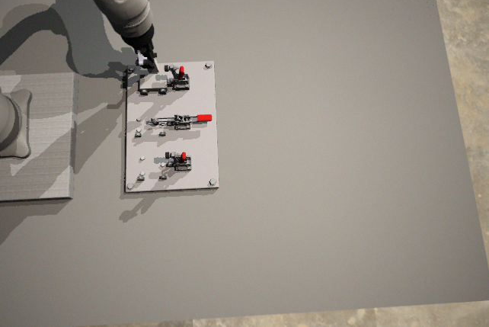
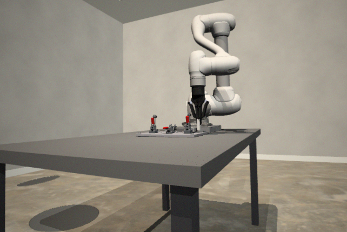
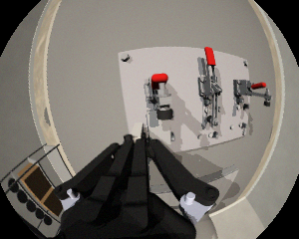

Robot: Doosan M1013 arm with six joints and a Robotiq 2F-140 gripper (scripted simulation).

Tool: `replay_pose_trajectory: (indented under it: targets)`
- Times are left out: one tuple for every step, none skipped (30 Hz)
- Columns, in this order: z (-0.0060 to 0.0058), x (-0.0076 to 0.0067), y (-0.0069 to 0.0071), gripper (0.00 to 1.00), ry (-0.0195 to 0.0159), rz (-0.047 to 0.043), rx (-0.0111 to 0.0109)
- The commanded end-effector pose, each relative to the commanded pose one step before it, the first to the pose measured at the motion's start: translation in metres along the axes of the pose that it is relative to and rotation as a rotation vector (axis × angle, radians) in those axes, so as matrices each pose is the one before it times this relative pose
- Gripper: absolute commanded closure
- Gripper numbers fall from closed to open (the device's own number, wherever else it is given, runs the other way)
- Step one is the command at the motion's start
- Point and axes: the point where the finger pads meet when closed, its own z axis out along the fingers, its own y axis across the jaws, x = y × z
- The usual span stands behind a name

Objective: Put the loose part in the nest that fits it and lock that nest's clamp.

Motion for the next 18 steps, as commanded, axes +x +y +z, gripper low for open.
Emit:
replay_pose_trajectory:
  targets:
    - [0.00032, -0.00001, -0.00004, 0.9, 0.0, -0.00003, 0.0002]
    - [0.0, 0.0, 0.0, 0.9, 0.0, 0.0, 0.0]
    - [0.00037, 0.0, 0.0, 0.9, 0.0, 0.0, 0.0]
    - [0.00044, 0.0, 0.0, 0.9, 0.0, 0.0, 0.0]
    - [0.00049, 0.0, -0.00001, 0.9, 0.0, 0.0, 0.0]
    - [0.00051, 0.0, -0.00001, 0.9, 0.0, 0.0, 0.0]
    - [0.00051, 0.0, -0.00001, 0.9, 0.0, 0.0, 0.0]
    - [0.00049, 0.0, 0.0, 0.9, 0.0, 0.0, 0.0]
    - [0.00044, 0.0, 0.0, 0.9, 0.0, 0.0, 0.0]
    - [0.00037, 0.0, 0.0, 0.9, 0.0, 0.0, 0.0]
    - [0.00029, 0.0, 0.0, 0.9, 0.0, 0.0, 0.0]
    - [0.0002, 0.0, 0.0, 0.9, 0.0, 0.0, 0.0]
    - [0.00012, 0.0, 0.0, 0.9, 0.0, 0.0, 0.0]
    - [0.00005, 0.0, 0.0, 0.9, 0.0, 0.0, 0.0]
    - [0.00001, 0.0, 0.0, 0.9, 0.0, 0.0, 0.0]
    - [0.0, 0.0, 0.0, 0.9, 0.0, 0.0, 0.0]
    - [0.0, 0.0, 0.0, 0.9, 0.0, 0.0, 0.0]
    - [0.0, 0.0, 0.0, 0.9, 0.0, 0.0, 0.0]
